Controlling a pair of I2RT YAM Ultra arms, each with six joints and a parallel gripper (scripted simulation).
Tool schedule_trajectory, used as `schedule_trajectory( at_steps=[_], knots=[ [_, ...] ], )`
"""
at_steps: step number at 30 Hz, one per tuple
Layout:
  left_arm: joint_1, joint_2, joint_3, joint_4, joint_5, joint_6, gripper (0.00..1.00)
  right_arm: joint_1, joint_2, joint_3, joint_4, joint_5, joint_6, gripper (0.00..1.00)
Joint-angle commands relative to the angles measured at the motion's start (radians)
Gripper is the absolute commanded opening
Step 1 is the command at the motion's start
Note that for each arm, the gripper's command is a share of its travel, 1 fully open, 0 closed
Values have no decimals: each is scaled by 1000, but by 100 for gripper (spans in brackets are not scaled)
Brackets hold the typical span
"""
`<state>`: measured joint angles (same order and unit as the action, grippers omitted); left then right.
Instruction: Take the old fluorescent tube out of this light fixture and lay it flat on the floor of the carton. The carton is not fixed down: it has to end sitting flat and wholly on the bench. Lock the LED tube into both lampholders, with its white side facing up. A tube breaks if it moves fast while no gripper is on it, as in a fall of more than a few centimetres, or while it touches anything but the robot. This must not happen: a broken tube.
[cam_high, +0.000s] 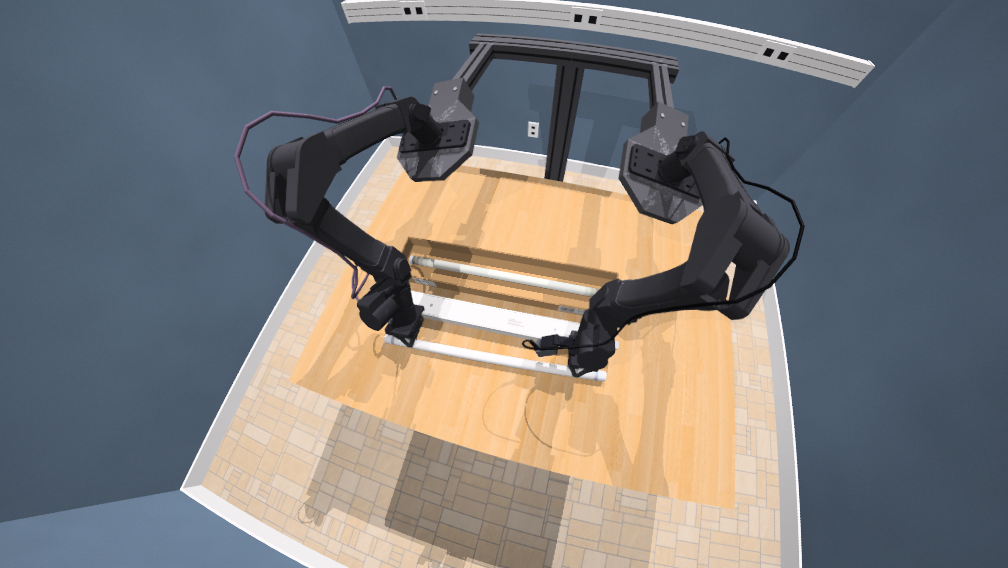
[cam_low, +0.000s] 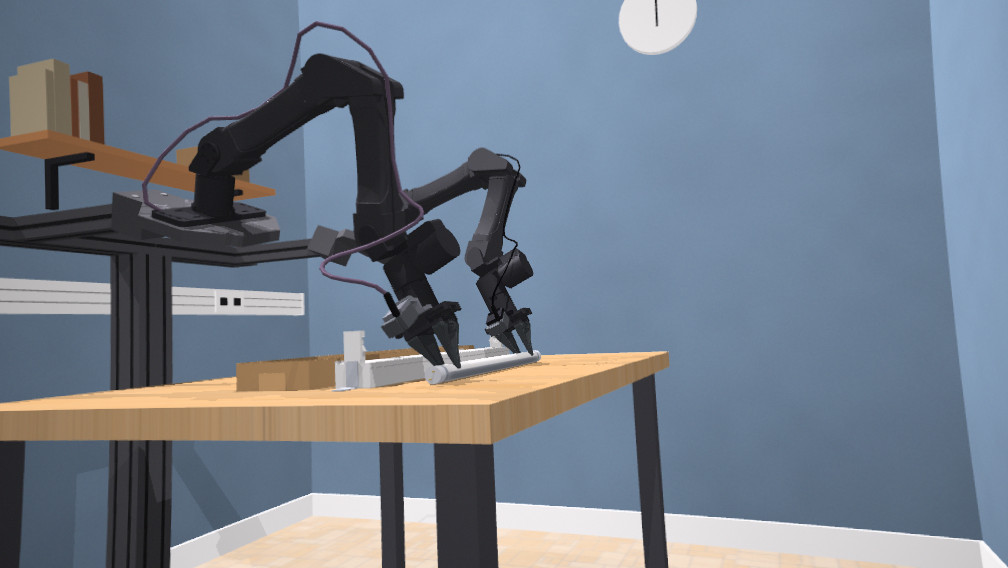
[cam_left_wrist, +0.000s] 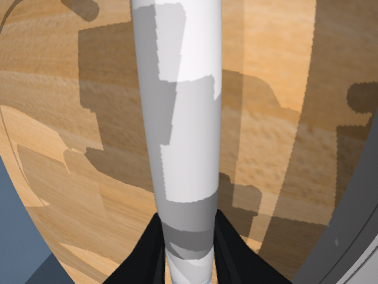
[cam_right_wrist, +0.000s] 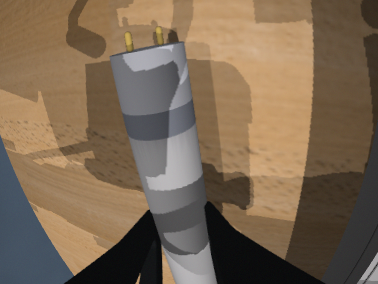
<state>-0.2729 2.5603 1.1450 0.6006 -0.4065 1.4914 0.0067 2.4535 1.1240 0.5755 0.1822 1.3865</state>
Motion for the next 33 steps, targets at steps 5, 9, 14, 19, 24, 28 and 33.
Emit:
schedule_trajectory(
  at_steps=[5, 9, 14, 19, 24, 28, 33],
  knots=[
    [-17, 13, 6, -16, 1, 11, 49, 1, -19, 27, 24, 12, -4, 11],
    [-17, 13, 6, -16, 1, 9, 49, 1, -19, 27, 23, 12, -3, 11],
    [-17, 13, 6, -16, 1, 9, 49, 1, -19, 27, 22, 12, -3, 11],
    [-26, -47, -48, 9, -17, -15, 49, 1, -19, 27, 22, 12, -3, 11],
    [-43, -100, -105, -15, -28, -31, 49, 1, -19, 27, 22, 12, -3, 11],
    [-60, -147, -153, -21, -38, -45, 49, 1, -19, 27, 22, 12, -3, 11],
    [-70, -179, -190, -17, -44, -52, 49, 1, -19, 27, 22, 12, -3, 11]
  ],
)
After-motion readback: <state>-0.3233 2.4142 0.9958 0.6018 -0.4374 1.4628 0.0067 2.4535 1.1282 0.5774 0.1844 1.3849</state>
